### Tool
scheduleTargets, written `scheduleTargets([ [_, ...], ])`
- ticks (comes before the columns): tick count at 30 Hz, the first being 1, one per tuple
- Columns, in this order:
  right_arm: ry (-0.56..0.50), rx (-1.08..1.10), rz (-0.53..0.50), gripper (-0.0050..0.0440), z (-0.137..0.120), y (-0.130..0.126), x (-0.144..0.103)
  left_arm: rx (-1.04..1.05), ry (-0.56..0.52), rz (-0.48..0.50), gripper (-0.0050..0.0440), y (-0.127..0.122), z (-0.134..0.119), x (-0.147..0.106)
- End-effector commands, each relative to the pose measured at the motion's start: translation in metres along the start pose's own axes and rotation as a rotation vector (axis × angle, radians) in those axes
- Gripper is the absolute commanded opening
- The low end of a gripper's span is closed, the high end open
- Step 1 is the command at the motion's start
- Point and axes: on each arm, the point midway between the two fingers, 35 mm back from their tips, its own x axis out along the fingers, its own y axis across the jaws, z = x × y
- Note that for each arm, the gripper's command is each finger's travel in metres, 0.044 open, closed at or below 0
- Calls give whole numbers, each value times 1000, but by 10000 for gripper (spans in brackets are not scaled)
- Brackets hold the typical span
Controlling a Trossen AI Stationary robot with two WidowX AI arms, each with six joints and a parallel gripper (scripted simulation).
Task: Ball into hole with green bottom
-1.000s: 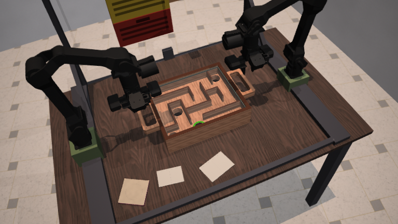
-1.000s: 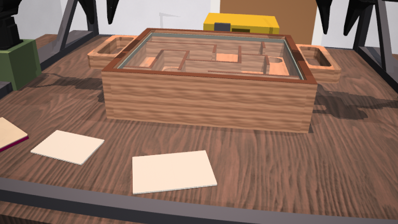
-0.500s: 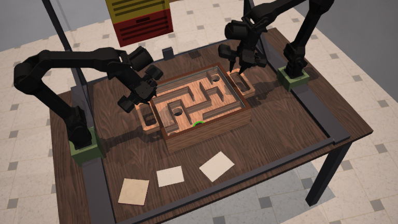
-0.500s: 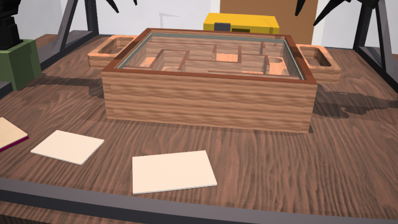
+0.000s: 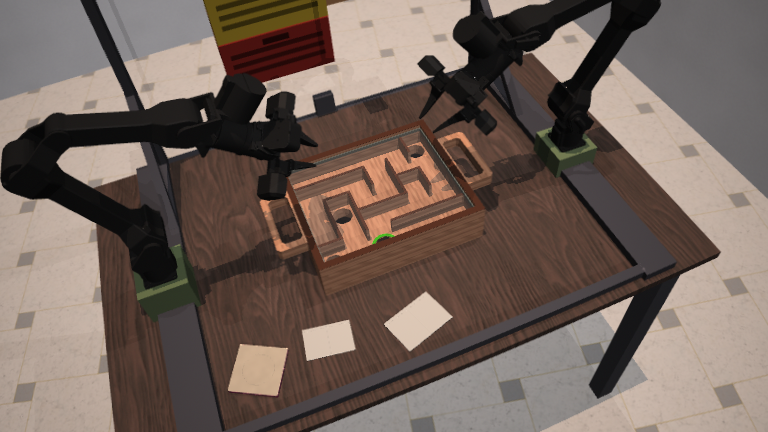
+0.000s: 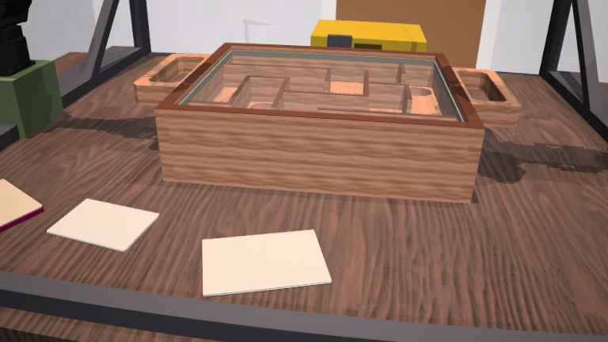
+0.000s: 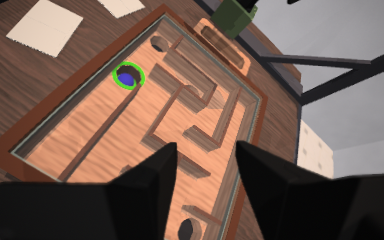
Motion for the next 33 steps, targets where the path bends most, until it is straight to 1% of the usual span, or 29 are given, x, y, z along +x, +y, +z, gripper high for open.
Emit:
scheduleTargets([
  [1, -112, -132, 113, 171, 18, 14, -12, 137, -105, -113, 171, -11, 15, -9],
  [2, -112, -132, 113, 171, 18, 14, -12, 137, -105, -113, 171, -11, 15, -9],
  [5, -212, -242, 165, 171, 32, 26, -23, 250, -204, -168, 171, -22, 28, -18],
  [11, -436, -459, 243, 171, 57, 46, -54, 473, -429, -246, 171, -41, 52, -45],
  [17, -674, -661, 269, 171, 77, 61, -91, 681, -669, -272, 171, -56, 71, -78],
  [19, -674, -661, 269, 171, 77, 61, -91, 681, -669, -272, 171, -56, 71, -78],
  [21, -718, -697, 269, 171, 80, 64, -98, 718, -714, -271, 171, -58, 75, -84],
  [25, -744, -707, 268, 171, 83, 67, -103, 727, -740, -270, 171, -61, 77, -89],
  [27, -704, -681, 267, 171, 80, 65, -95, 699, -695, -267, 171, -59, 74, -79],
  [28, -717, -672, 271, 171, 81, 66, -100, 688, -710, -278, 171, -61, 74, -86],
  [30, -717, -672, 271, 171, 81, 66, -100, 688, -710, -278, 171, -61, 74, -86],
  [31, -738, -668, 277, 171, 86, 71, -107, 685, -714, -274, 171, -61, 75, -87],
  [33, -738, -668, 278, 171, 86, 71, -107, 685, -714, -274, 171, -61, 75, -87],
])
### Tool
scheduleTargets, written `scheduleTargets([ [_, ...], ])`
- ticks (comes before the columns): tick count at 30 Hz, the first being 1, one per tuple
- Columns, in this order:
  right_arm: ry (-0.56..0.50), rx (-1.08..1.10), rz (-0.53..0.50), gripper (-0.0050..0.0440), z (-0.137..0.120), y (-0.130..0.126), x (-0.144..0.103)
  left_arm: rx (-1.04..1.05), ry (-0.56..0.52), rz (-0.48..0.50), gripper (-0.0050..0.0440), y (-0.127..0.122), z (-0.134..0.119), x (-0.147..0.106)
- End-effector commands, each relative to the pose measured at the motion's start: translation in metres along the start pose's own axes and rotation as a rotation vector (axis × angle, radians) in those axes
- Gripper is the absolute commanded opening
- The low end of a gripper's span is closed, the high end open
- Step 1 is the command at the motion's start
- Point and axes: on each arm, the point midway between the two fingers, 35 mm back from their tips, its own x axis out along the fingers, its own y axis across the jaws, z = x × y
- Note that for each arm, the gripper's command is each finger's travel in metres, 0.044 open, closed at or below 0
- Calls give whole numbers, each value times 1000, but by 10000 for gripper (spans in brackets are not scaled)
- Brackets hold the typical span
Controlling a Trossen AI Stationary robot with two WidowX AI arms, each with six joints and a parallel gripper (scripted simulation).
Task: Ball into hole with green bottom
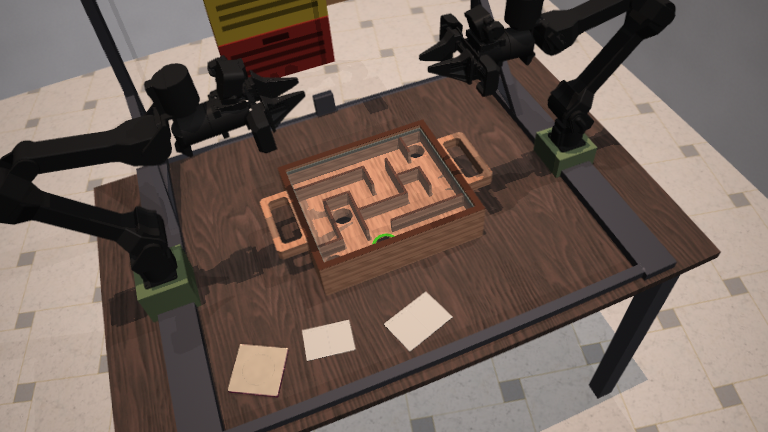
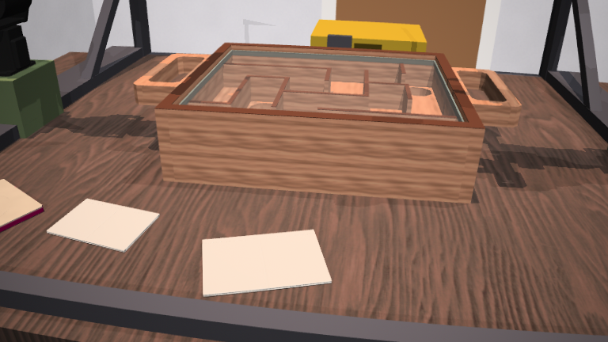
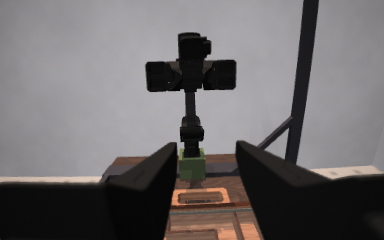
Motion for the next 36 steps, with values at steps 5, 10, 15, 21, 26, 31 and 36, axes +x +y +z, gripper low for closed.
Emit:
scheduleTargets([
  [5, -33, 3, -3, 171, 14, 1, -2, -9, -12, 5, 171, -1, 5, -2],
  [10, -30, 0, -5, 171, 14, 1, -1, -4, -31, 7, 171, -1, 14, -2],
  [15, -28, -3, -6, 171, 13, 0, -1, 1, -32, 9, 171, -1, 15, -2],
  [21, -27, -3, -7, 171, 13, 0, -1, 2, -18, 9, 171, -1, 9, -2],
  [26, -25, -3, -6, 171, 13, 0, 0, 4, -27, 9, 171, 0, 13, -2],
  [31, -25, -3, -6, 171, 13, 1, 0, 4, -30, 9, 171, 0, 14, -2],
  [36, -24, -3, -6, 171, 12, 1, 0, 4, -33, 9, 171, 0, 15, -3],
])
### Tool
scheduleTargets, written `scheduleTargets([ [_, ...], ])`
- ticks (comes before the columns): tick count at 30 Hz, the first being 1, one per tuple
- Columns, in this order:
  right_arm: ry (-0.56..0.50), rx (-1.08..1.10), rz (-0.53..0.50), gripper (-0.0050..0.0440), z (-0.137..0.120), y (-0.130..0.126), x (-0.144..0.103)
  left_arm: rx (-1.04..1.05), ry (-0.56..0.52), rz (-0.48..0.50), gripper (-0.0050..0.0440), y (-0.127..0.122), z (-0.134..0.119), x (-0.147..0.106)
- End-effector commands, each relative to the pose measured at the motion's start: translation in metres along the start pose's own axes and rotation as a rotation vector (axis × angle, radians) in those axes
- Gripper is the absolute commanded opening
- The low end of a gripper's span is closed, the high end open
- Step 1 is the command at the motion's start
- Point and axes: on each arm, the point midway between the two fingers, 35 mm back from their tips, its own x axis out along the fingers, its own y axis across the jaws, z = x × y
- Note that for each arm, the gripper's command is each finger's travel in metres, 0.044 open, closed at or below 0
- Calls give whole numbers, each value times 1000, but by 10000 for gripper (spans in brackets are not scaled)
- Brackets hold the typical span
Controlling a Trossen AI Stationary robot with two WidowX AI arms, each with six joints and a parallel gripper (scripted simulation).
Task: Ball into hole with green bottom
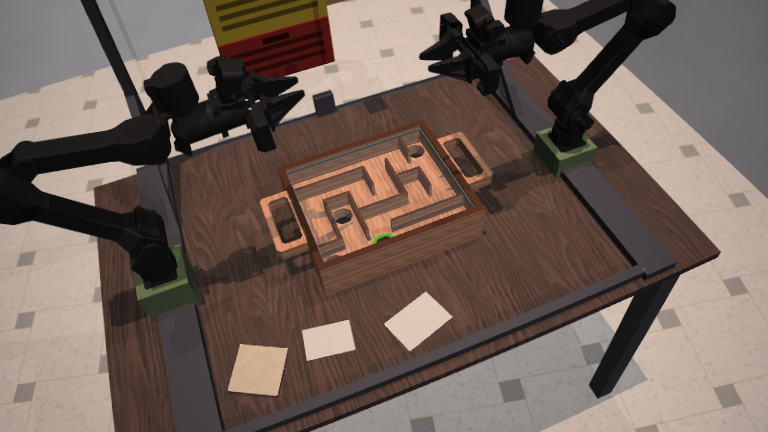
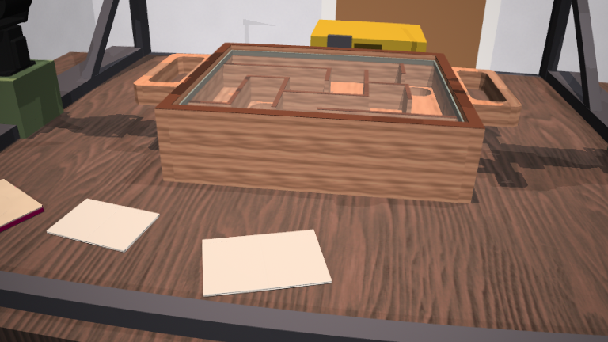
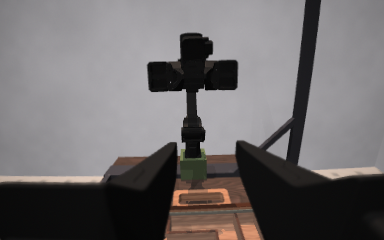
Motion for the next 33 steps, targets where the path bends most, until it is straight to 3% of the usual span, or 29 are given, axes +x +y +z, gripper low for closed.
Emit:
scheduleTargets([
  [1, -21, -3, 0, 171, 10, 0, 0, 5, -32, 1, 171, -1, 14, -2],
  [33, -15, -3, 0, 171, 7, 0, 0, 4, -22, 0, 171, -1, 9, -2],
])
